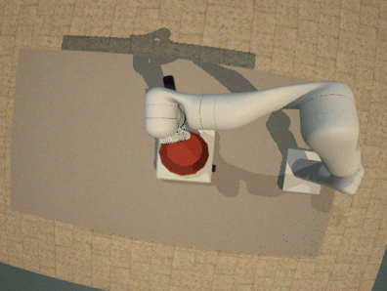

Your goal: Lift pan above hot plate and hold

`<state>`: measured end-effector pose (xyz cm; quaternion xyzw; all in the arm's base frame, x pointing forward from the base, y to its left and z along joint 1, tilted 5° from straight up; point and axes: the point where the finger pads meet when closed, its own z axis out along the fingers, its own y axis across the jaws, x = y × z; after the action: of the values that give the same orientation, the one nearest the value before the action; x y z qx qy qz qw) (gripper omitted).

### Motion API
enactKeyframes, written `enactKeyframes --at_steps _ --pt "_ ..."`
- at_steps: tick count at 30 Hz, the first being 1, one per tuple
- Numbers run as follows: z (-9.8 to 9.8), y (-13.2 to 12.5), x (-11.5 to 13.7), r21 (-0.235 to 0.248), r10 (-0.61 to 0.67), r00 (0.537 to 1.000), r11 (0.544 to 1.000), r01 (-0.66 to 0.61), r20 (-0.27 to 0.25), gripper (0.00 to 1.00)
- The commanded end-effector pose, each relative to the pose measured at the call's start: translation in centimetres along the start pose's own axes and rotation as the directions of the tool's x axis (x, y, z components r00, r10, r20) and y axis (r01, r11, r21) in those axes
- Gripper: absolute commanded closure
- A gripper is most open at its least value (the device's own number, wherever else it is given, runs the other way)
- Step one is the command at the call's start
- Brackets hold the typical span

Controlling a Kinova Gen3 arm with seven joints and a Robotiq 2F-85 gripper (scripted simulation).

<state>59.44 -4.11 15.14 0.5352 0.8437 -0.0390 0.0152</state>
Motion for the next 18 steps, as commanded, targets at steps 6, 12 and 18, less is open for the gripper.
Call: enactKeyframes --at_steps 6,12,18 --pt "-1.5 0.1 -0.1 -0.004 0.001 1.000 1.000 -0.001 0.003 1.00" --pt "-2.6 0.1 -0.1 -0.004 0.001 1.000 1.000 -0.001 0.003 1.00" --pt "-3.4 0.1 -0.2 -0.004 0.001 1.000 1.000 -0.001 0.004 1.00"
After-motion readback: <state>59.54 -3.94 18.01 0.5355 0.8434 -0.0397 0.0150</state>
